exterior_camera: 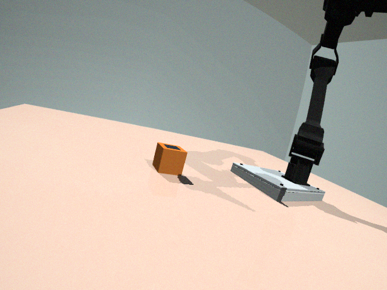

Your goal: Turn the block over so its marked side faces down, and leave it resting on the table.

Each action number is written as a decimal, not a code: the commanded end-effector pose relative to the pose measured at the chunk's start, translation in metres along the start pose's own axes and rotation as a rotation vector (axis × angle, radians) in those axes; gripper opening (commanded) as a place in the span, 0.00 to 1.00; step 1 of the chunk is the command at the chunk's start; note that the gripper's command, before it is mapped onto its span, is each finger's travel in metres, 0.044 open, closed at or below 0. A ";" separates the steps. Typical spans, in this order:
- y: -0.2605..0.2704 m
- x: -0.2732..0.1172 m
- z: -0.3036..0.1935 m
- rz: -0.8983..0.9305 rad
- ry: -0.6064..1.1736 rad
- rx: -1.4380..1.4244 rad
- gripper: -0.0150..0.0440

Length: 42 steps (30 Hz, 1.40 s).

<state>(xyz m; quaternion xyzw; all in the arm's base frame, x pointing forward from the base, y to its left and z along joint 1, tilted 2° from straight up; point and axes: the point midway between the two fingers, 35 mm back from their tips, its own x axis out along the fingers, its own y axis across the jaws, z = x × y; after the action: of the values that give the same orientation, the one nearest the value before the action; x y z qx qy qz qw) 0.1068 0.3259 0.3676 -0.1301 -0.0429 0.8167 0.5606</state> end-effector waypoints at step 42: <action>-0.049 -0.349 -0.322 -1.162 1.193 1.590 1.00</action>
<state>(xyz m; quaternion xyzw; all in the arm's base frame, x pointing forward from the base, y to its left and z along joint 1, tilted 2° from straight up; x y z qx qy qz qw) 0.3534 -0.0048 0.1217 -0.0638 0.7022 0.0474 0.7076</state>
